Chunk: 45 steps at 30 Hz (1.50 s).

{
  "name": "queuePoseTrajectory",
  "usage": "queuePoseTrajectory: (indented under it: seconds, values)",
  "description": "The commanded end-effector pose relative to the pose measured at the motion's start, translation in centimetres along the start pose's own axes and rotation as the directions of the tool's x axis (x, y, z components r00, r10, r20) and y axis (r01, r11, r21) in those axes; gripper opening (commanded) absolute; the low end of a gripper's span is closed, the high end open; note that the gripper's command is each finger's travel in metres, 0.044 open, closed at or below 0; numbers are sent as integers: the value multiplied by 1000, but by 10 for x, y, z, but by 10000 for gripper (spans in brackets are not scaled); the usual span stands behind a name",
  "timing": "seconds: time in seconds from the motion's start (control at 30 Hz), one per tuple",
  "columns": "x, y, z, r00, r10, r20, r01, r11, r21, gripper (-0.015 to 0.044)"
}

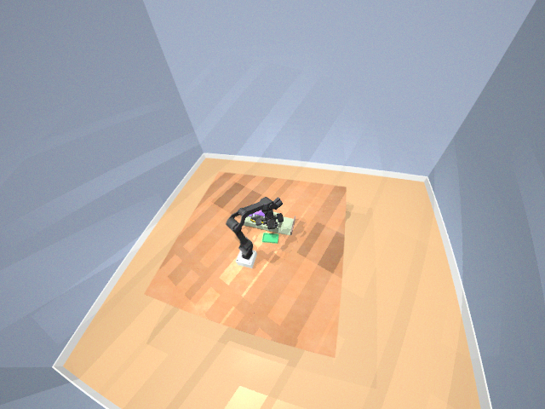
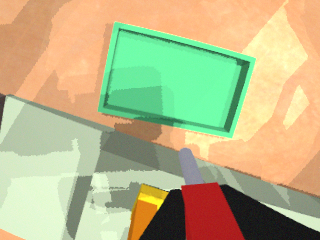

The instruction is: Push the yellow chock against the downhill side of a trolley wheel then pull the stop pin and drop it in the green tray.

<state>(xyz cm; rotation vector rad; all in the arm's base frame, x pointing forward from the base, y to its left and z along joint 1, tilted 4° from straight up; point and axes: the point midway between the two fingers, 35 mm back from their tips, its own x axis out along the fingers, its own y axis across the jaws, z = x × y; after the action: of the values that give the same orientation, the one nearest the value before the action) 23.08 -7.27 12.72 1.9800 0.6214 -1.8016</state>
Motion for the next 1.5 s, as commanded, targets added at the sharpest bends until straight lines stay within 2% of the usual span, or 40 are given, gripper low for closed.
queuePoseTrajectory:
  seconds: [0.0, 0.27, 0.93, 1.23, 1.47]
  values:
    - [0, -1, 1, 1000, 22, 13, -23, 994, 103, 0]
    - [0, -2, 0, 998, 57, 27, -62, 955, 291, 0]
    - [20, -13, 27, 998, 60, 32, -67, 953, 297, 0]
    - [40, -5, 28, 979, 192, 72, -205, 935, 289, 0]
    - [62, 7, 31, 972, 221, 79, -234, 929, 288, 0]
